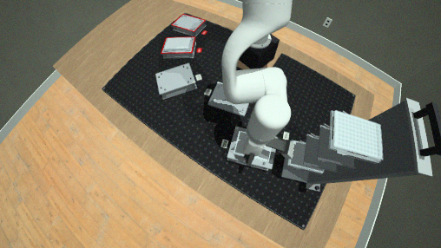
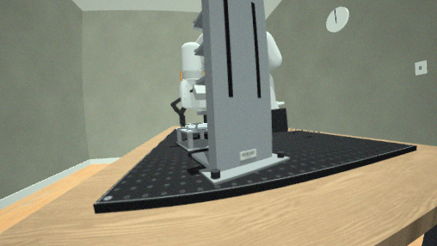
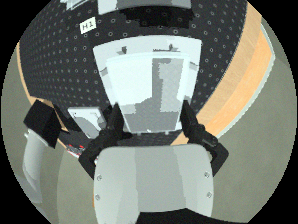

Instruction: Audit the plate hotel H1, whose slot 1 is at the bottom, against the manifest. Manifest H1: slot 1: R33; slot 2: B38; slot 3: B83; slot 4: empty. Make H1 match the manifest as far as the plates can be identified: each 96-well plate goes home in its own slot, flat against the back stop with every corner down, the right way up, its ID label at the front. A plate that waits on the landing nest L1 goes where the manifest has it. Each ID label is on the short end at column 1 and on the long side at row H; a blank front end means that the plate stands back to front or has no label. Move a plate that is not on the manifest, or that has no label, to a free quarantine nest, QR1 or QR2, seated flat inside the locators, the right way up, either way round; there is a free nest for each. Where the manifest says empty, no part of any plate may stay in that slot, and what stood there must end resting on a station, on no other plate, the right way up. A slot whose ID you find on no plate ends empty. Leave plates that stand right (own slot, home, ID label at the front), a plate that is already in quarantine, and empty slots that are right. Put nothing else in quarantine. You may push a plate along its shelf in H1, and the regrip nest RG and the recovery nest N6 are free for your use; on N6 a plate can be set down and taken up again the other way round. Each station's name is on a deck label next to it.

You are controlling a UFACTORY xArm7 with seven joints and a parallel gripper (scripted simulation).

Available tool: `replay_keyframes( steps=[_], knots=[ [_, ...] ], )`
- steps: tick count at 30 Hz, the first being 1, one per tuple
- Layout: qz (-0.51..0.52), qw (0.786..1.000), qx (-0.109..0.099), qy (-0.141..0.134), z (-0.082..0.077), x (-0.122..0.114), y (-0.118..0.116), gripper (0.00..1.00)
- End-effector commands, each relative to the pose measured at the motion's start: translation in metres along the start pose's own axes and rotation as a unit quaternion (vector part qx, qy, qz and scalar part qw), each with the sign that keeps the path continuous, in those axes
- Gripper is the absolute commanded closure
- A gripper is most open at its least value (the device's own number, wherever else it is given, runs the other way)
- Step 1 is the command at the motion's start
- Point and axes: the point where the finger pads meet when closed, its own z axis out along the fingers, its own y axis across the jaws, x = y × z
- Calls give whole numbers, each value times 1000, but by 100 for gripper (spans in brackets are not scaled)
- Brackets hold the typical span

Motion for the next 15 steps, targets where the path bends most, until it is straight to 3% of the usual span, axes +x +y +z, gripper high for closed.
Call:
replay_keyframes(
  steps=[1,15],
  knots=[
    [0,1000,-2,0,-1,0,2,100],
    [0,1000,-2,0,-7,0,2,100]
  ],
)
